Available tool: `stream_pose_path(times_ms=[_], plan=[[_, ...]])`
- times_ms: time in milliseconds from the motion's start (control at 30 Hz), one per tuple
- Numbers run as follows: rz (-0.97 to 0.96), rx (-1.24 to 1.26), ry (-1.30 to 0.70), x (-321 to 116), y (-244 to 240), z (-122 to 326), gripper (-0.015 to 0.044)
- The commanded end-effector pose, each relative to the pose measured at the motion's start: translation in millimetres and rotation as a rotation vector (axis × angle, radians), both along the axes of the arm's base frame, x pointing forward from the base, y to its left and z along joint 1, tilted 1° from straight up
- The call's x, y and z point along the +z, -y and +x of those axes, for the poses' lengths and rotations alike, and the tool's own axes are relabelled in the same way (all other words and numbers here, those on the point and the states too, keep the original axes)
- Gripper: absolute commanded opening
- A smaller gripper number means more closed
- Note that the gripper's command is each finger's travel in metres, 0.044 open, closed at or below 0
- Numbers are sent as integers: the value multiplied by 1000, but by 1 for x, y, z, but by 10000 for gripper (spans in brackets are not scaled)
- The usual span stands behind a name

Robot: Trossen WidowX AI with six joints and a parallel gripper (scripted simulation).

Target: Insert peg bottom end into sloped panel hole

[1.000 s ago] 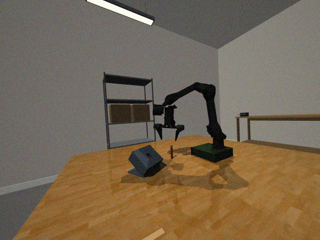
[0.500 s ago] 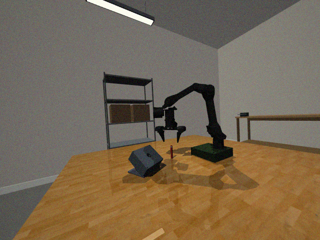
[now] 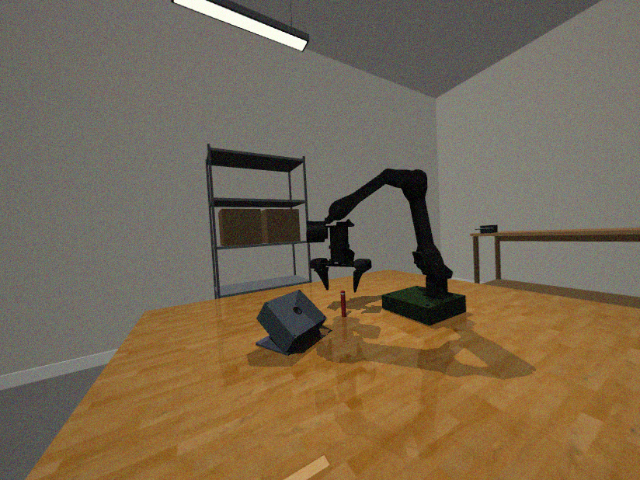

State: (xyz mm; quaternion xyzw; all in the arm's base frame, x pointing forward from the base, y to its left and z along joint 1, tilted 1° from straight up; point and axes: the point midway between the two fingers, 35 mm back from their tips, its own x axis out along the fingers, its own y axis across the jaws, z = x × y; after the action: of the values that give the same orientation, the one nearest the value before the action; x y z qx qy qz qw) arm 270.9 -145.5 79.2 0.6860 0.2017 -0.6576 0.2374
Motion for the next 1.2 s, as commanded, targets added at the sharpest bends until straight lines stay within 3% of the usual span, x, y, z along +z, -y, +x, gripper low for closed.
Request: stream_pose_path(times_ms=[0, 967, 1167], plan=[[12, -5, -12, -12, -2, -2, 440], [12, -5, -12, -44, -2, -2, 440], [4, -1, -7, -41, 0, -1, 282]])
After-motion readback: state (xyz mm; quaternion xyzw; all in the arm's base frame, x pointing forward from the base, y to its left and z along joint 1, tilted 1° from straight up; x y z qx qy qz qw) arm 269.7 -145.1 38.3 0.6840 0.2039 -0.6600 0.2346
